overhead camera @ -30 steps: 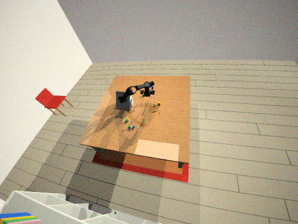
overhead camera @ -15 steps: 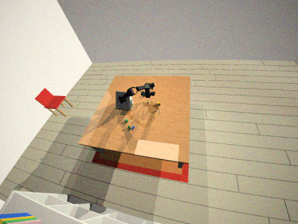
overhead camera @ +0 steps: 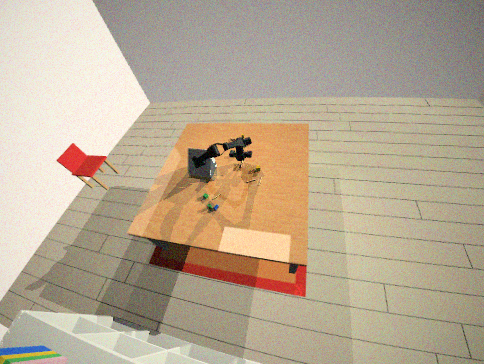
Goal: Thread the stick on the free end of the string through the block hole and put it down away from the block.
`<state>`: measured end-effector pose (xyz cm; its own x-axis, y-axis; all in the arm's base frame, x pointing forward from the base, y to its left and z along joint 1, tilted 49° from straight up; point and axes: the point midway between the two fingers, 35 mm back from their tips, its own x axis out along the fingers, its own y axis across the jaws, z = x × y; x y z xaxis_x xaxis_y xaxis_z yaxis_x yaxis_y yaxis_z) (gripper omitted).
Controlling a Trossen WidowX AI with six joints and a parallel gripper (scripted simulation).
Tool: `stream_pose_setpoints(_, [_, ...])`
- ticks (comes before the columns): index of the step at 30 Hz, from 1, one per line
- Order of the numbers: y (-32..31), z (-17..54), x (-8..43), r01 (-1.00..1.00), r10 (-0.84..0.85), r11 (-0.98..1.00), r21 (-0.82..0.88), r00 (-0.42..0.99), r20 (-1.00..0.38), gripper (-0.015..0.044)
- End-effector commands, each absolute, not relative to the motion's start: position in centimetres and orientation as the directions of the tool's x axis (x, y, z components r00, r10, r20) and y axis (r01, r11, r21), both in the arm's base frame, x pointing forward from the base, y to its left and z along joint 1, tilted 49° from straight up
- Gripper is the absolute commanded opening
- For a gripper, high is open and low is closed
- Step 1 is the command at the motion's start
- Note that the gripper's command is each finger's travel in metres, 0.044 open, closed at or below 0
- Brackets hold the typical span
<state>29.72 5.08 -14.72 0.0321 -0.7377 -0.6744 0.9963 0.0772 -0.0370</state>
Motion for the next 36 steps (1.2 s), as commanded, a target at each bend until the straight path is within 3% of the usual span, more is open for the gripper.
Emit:
stream_pose_setpoints(1, [4.4,-15.1,29.6,0.996,-0.742,0.082,-0.042,0.032,-0.669,0.0123])
stream_pose_setpoints(11, [3.9,-15.6,29.5,0.996,-0.743,0.081,-0.042,0.032,-0.668,0.0123])
stream_pose_setpoints(16, [4.0,-15.5,29.6,0.996,-0.740,0.076,-0.039,0.030,-0.672,0.0000])
stream_pose_setpoints(36, [5.2,-14.6,29.7,0.996,-0.738,0.077,-0.039,0.031,-0.674,0.0000])
